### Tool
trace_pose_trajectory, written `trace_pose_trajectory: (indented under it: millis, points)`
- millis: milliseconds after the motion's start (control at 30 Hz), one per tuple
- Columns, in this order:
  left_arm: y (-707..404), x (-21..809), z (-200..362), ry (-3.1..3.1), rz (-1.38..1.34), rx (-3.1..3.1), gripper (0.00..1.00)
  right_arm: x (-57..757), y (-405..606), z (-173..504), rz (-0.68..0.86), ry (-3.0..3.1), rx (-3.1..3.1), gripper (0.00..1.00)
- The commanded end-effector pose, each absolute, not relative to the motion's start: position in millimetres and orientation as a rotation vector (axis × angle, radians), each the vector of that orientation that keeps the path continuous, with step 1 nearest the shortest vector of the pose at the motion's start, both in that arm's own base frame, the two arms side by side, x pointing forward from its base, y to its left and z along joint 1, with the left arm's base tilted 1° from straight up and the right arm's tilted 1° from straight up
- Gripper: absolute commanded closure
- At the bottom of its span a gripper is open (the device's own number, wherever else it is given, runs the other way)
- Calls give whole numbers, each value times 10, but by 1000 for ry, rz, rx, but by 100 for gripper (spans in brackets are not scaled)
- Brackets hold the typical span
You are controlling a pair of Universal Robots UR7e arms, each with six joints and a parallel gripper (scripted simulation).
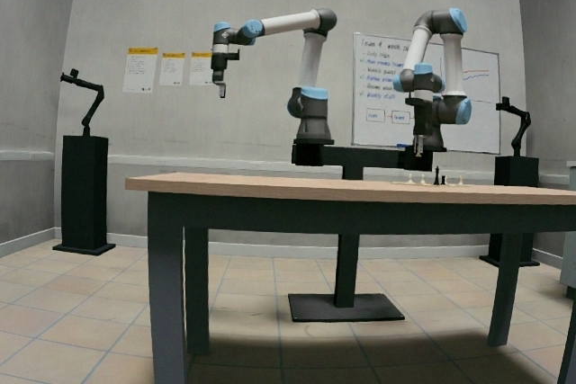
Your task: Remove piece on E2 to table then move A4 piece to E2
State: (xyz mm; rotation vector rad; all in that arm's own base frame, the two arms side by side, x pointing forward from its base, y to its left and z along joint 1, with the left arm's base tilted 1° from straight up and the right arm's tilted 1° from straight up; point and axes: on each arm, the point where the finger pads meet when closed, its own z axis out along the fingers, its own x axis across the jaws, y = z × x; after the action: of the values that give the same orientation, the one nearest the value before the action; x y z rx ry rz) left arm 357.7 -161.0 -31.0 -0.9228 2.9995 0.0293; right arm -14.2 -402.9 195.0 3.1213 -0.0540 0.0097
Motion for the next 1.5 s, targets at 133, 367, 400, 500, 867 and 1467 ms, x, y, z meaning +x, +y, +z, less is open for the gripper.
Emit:
trace_pose_trajectory:
  millis: [133,367,400,500,867,1467]
  points:
    - [-1838,3273,-351,2886,29,-1212,100,-141,-4031,1954,10,-54,3120,0]
    - [-1845,3260,-352,2881,29,-1223,100,-141,-4031,1954,10,-54,3120,0]
    - [-1845,3260,-352,2881,29,-1223,100,-141,-4031,1954,10,-54,3120,0]
    - [-1845,3260,-352,2881,29,-1223,100,-141,-4031,1954,10,-54,3120,0]
    - [-1845,3260,-367,2881,29,-1223,100,-141,-4031,1954,10,-54,3120,0]
    - [-1840,3259,-733,2881,29,-1224,100,-141,-4031,1954,10,-54,3120,0]
